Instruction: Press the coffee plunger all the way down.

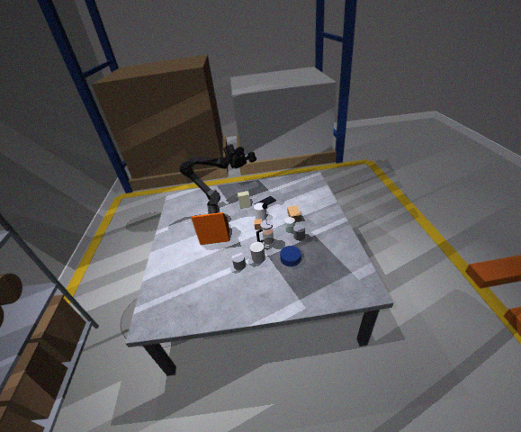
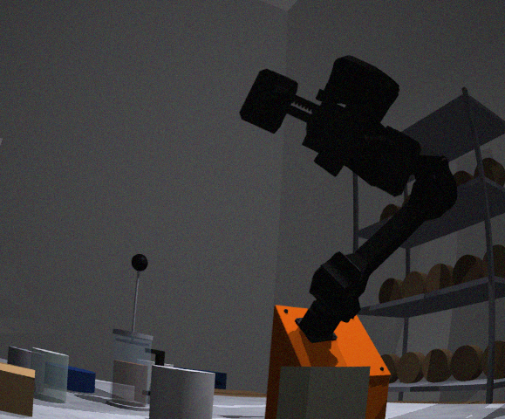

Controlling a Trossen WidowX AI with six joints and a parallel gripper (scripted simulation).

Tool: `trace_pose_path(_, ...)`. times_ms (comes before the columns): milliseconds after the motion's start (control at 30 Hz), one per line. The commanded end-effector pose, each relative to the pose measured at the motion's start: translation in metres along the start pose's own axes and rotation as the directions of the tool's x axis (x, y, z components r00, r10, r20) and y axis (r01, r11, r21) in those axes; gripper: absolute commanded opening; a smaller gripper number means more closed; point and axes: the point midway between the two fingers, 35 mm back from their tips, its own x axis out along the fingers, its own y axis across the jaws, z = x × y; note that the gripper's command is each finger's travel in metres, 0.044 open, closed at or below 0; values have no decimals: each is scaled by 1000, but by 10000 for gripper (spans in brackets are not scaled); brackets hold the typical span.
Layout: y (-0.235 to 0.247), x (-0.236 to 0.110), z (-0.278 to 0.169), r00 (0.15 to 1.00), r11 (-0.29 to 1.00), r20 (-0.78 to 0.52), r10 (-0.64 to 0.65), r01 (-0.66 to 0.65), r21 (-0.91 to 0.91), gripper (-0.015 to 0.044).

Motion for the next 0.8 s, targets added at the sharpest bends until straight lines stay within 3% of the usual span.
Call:
trace_pose_path(0,-50,-6,-37,985,992,-125,-118,122,23,440)
trace_pose_path(167,-120,-36,-87,919,950,-288,-268,301,78,440)
trace_pose_path(333,-179,-89,-131,819,862,-425,-386,484,149,440)
trace_pose_path(567,-232,-190,-186,666,646,-570,-482,709,283,440)
trace_pose_path(767,-243,-288,-224,564,371,-642,-519,825,426,440)
